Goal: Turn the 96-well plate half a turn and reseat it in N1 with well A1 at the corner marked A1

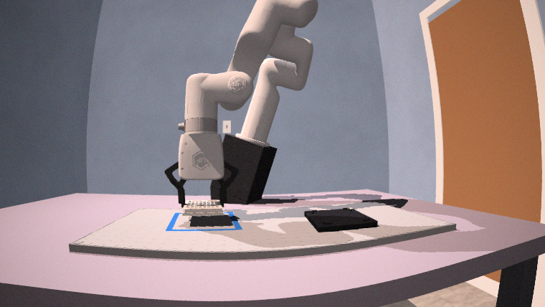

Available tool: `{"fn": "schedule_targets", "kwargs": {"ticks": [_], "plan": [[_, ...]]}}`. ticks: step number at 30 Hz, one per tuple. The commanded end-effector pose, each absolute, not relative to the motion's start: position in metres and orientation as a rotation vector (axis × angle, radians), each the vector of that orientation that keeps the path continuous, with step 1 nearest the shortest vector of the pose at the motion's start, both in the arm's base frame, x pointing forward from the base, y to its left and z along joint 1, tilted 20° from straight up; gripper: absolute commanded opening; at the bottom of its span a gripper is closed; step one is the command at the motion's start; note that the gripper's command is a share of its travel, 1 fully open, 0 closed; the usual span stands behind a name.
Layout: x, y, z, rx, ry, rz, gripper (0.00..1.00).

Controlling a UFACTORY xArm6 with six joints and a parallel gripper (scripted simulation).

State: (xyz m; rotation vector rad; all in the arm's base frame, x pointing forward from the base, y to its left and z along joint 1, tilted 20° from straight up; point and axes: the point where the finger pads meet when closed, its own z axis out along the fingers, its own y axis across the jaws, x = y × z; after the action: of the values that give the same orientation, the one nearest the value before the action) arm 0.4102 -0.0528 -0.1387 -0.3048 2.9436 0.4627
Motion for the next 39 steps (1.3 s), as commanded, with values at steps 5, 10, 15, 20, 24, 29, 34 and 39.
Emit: {"fn": "schedule_targets", "kwargs": {"ticks": [5, 10, 15, 20, 24, 29, 34, 39], "plan": [[0.410, -0.058, -0.124, -0.304, 2.941, 0.460, 0.00], [0.409, -0.060, -0.119, -0.304, 2.941, 0.460, 0.00], [0.408, -0.062, -0.111, -0.304, 2.941, 0.460, 0.00], [0.408, -0.065, -0.103, -0.304, 2.941, 0.460, 0.00], [0.407, -0.067, -0.099, -0.304, 2.941, 0.460, 0.00], [0.406, -0.069, -0.092, -0.304, 2.941, 0.460, 0.00], [0.405, -0.071, -0.085, -0.304, 2.941, 0.460, 0.00], [0.405, -0.071, -0.085, -0.304, 2.941, 0.460, 0.00]]}}
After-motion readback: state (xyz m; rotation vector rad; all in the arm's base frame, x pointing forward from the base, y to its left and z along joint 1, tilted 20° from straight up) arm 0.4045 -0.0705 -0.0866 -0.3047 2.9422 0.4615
